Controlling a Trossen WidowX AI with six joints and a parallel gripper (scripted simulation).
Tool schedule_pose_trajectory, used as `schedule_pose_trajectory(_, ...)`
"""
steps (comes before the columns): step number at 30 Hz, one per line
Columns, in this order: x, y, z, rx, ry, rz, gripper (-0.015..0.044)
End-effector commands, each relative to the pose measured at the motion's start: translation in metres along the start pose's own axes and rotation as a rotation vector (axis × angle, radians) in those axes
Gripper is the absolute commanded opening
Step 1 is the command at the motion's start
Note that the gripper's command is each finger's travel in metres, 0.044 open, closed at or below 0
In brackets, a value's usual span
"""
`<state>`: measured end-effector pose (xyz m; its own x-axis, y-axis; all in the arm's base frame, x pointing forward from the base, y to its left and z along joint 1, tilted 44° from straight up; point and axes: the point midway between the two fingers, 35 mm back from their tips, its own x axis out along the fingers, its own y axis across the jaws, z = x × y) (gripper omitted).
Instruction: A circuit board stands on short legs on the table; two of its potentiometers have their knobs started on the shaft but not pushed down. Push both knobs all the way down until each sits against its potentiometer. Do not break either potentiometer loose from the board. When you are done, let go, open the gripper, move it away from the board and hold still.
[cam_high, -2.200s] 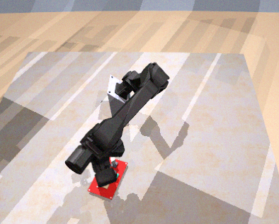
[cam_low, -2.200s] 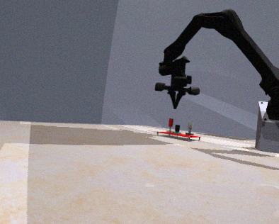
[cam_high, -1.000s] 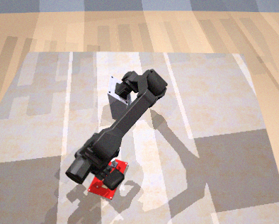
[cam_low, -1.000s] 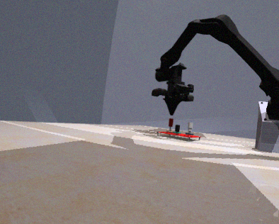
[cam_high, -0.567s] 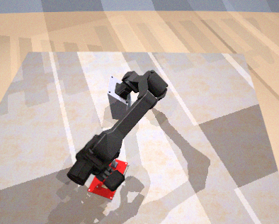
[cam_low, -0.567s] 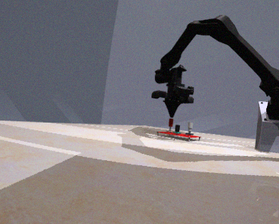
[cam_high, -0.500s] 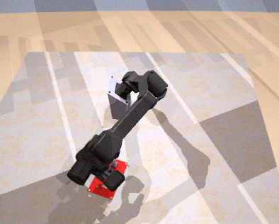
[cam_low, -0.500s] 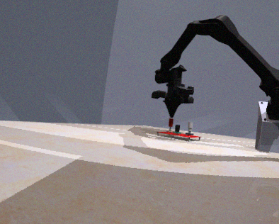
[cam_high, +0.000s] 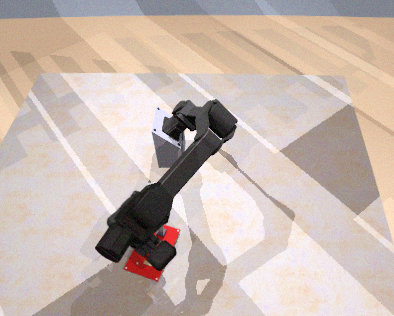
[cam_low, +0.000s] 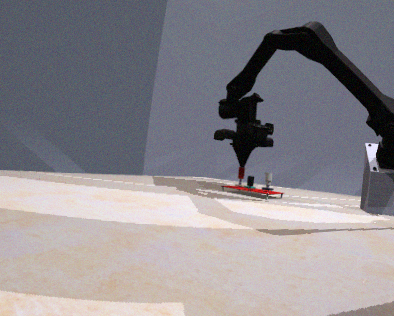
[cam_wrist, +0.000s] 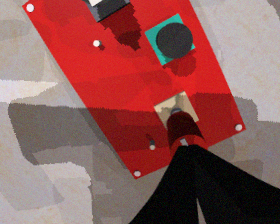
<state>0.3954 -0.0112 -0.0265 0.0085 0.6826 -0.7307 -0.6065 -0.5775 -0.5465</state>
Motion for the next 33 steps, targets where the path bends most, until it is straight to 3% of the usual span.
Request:
schedule_pose_trajectory(1, 0.0016, -0.0007, 0.0001, 0.004, -0.002, -0.006, 0.0)
schedule_pose_trajectory(33, 0.0055, -0.0007, 0.0002, 0.004, -0.002, -0.006, 0.0)
